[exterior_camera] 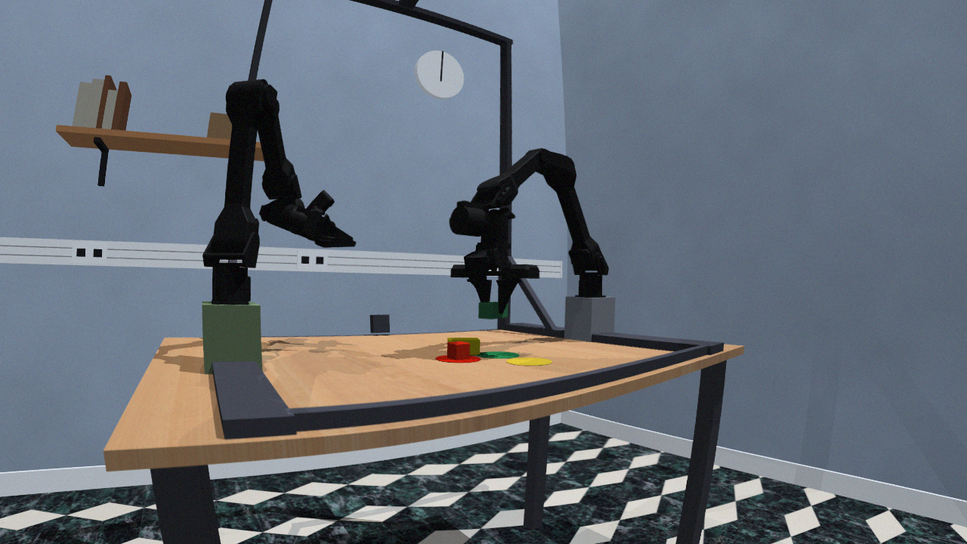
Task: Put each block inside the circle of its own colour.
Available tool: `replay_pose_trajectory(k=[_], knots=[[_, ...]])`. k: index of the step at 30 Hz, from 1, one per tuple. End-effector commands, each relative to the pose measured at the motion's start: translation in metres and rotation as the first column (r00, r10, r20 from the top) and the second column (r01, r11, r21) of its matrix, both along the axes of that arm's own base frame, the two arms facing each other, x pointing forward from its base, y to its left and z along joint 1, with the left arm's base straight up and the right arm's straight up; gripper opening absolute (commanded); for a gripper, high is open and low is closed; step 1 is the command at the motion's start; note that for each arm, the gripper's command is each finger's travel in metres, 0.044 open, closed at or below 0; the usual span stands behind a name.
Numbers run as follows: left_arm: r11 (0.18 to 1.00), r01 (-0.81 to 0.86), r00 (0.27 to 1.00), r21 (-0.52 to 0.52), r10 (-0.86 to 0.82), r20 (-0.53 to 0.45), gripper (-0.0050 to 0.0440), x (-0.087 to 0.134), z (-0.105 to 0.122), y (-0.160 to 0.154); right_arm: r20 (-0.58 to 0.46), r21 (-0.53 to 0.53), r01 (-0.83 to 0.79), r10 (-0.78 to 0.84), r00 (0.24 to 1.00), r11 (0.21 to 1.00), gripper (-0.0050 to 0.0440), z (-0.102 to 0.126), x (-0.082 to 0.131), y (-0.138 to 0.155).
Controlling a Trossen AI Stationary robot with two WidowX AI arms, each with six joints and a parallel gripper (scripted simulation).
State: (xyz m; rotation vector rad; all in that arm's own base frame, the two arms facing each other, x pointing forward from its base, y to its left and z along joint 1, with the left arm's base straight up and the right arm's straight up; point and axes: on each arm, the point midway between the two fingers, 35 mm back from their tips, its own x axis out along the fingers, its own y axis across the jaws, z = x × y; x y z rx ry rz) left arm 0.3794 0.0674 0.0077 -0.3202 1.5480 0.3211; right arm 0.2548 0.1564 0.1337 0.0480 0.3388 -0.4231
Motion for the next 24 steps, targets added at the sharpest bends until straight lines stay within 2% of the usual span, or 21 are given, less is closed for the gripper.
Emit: replay_pose_trajectory(k=[1,7,24], knots=[[1.000,0.011,1.000,-0.002,-0.011,0.010,0.0121,-0.003,-0.013,0.013,0.032,0.013,0.038,-0.038,0.999,0.999,0.0400,0.008,-0.002,-0.006],[1.000,0.015,1.000,-0.001,-0.014,0.010,0.0121,-0.003,-0.046,0.013,0.018,0.019,0.054,-0.054,0.998,0.998,0.0400,0.005,-0.006,-0.011],[1.000,0.011,1.000,0.001,-0.011,0.012,0.0121,-0.003,-0.075,0.015,-0.010,0.031,0.065,-0.064,0.998,0.997,0.0400,0.001,-0.009,-0.014]])
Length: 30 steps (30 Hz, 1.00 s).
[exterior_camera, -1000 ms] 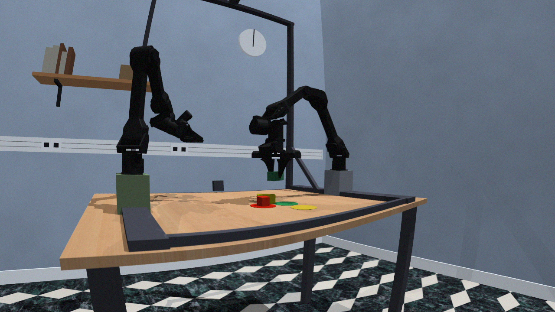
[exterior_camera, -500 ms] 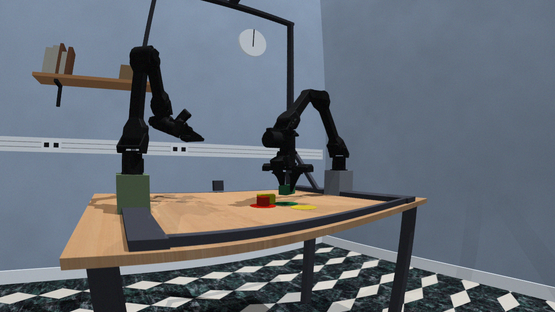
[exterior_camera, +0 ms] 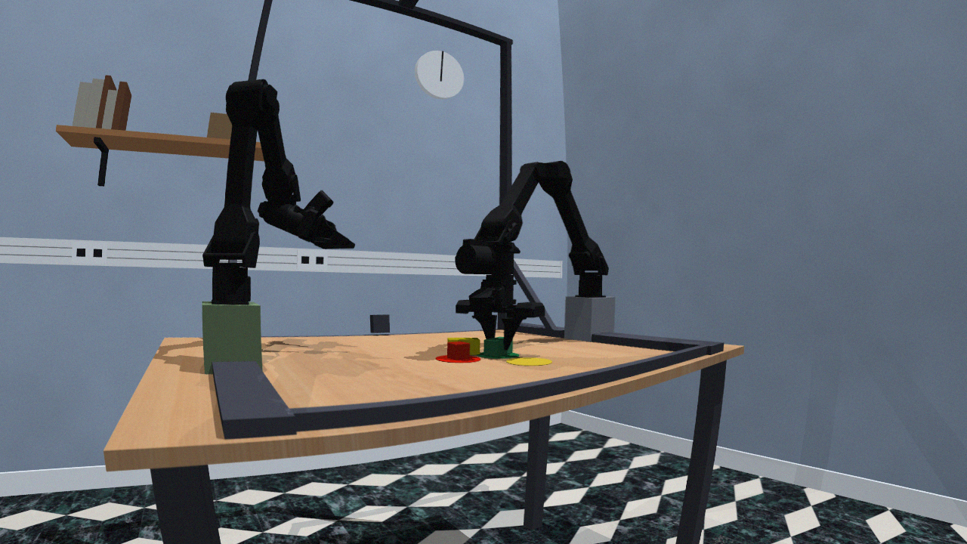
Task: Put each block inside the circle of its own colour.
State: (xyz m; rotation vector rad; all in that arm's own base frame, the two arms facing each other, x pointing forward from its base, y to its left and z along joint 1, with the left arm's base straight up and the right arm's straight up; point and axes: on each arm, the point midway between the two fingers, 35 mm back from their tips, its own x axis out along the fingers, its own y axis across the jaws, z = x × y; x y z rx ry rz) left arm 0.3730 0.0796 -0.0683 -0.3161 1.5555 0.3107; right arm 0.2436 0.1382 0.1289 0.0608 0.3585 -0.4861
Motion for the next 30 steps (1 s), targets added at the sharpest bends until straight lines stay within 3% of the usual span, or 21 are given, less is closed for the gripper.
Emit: replay_pose_trajectory(k=[1,4,7,9,12,17,23,30], knots=[[1.000,0.001,1.000,0.006,-0.001,0.017,0.0121,0.004,0.001,0.003,0.011,0.025,0.001,-0.001,1.000,1.000,0.0400,0.005,0.002,0.004],[1.000,0.001,1.000,0.009,-0.001,0.031,0.0121,0.007,0.005,0.003,0.011,0.019,0.001,-0.001,1.000,1.000,0.0400,0.005,0.001,0.002],[1.000,0.000,0.999,0.010,-0.001,0.038,0.0193,0.009,0.008,0.003,0.011,0.019,0.001,-0.001,1.000,1.000,0.0400,0.005,0.001,0.002],[1.000,0.000,0.999,0.010,-0.001,0.038,0.0205,0.009,0.008,0.003,0.011,0.019,0.001,-0.001,1.000,1.000,0.0400,0.005,0.001,0.002],[1.000,0.001,0.998,0.015,-0.002,0.061,0.0265,0.014,0.024,0.004,0.011,0.019,0.001,-0.001,1.000,1.000,0.0400,0.005,0.001,0.002],[1.000,0.001,0.998,0.015,-0.002,0.062,0.0265,0.012,0.063,0.004,0.011,0.019,0.001,-0.001,1.000,1.000,0.0400,0.005,0.001,0.002],[1.000,0.022,0.997,0.001,-0.022,0.074,0.0265,0.015,0.082,-0.001,0.011,0.019,0.001,-0.001,1.000,1.000,0.0400,0.005,0.001,0.002],[0.953,0.281,0.950,-0.116,-0.259,0.172,0.0265,0.044,0.071,-0.039,0.011,0.019,0.001,-0.001,1.000,1.000,0.0400,0.005,0.001,0.002]])
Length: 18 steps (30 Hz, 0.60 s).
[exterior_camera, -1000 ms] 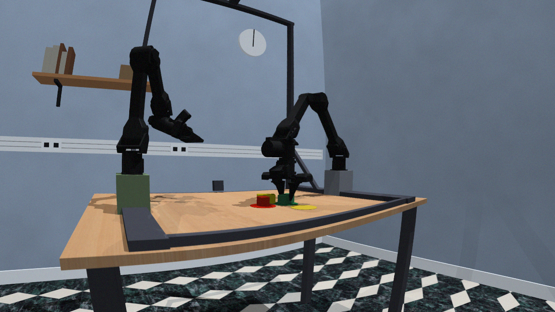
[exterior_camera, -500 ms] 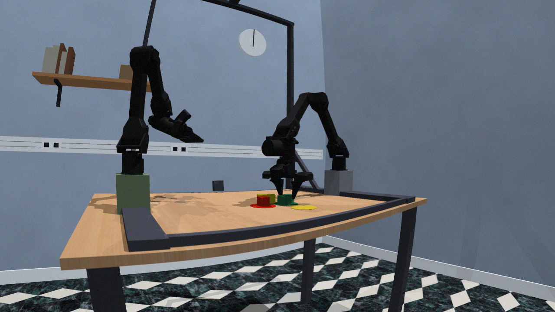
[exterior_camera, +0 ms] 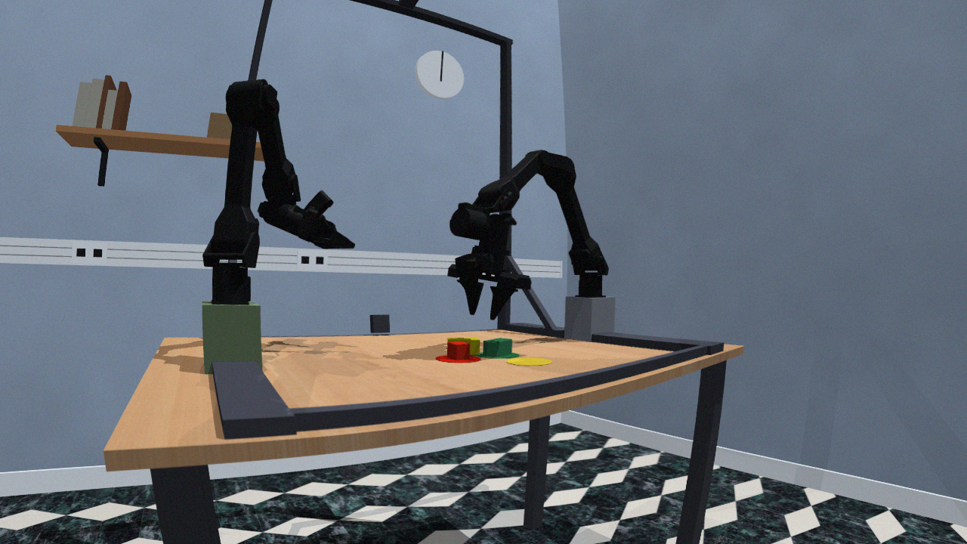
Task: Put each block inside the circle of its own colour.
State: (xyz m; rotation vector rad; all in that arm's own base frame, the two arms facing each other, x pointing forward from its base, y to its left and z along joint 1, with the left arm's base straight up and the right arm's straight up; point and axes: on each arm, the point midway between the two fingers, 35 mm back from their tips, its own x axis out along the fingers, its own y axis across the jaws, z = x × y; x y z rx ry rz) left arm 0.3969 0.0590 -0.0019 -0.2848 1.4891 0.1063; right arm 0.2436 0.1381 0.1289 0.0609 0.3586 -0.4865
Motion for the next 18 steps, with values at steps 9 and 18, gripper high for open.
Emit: replay_pose_trajectory(k=[9,18], knots=[[0.879,0.475,0.880,0.047,-0.475,-0.011,0.0265,0.024,-0.014,-0.031,0.011,0.019,0.001,-0.001,1.000,1.000,0.0400,0.005,0.001,0.002],[0.759,0.639,0.768,0.125,-0.638,-0.057,0.0262,0.035,-0.040,-0.031,0.011,0.019,0.001,-0.001,1.000,1.000,0.0400,0.005,0.001,0.002]])
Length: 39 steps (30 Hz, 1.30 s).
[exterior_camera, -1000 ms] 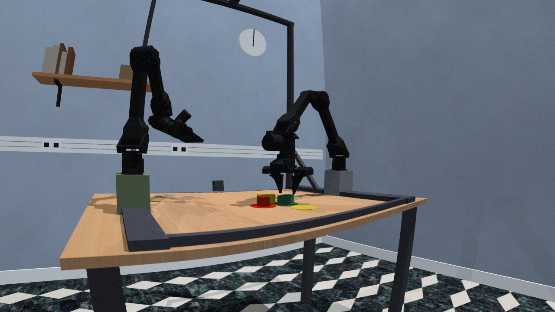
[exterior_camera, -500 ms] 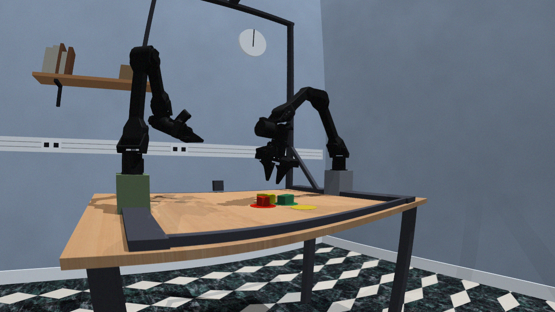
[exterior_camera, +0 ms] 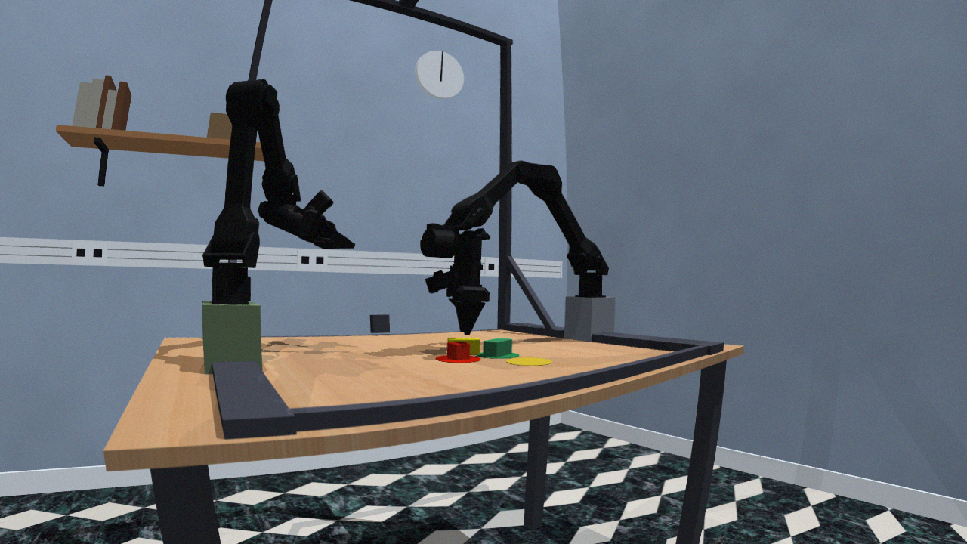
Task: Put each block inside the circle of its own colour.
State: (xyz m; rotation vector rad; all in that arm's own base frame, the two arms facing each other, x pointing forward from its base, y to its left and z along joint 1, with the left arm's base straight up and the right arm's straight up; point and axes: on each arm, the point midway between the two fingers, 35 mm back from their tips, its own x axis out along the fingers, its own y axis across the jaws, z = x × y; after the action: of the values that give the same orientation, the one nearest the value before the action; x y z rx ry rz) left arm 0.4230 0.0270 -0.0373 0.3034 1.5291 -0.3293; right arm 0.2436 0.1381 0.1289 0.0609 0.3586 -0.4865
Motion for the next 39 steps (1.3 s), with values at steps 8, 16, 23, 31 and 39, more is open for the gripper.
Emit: replay_pose_trajectory(k=[8,16,23,31,39], knots=[[0.999,0.039,0.999,0.015,-0.039,0.011,0.0230,0.006,-0.026,0.002,0.011,0.019,0.001,-0.001,1.000,1.000,0.0400,0.005,0.001,0.002],[0.999,0.034,0.999,0.015,-0.035,0.013,0.0182,0.007,-0.030,0.004,0.011,0.019,0.001,-0.001,1.000,1.000,0.0400,0.005,0.001,0.002],[0.999,0.034,0.999,0.016,-0.034,0.035,0.0115,0.012,-0.022,0.003,0.011,0.019,0.001,-0.001,1.000,1.000,0.0400,0.005,0.001,0.002],[0.999,0.033,0.998,0.019,-0.034,0.060,0.0121,0.016,0.024,0.004,0.011,0.019,0.001,-0.001,1.000,1.000,0.0400,0.005,0.001,0.002],[0.999,0.033,0.998,0.019,-0.034,0.061,0.0121,0.016,0.037,0.003,0.011,0.019,0.001,-0.001,1.000,1.000,0.0400,0.005,0.001,0.002]])
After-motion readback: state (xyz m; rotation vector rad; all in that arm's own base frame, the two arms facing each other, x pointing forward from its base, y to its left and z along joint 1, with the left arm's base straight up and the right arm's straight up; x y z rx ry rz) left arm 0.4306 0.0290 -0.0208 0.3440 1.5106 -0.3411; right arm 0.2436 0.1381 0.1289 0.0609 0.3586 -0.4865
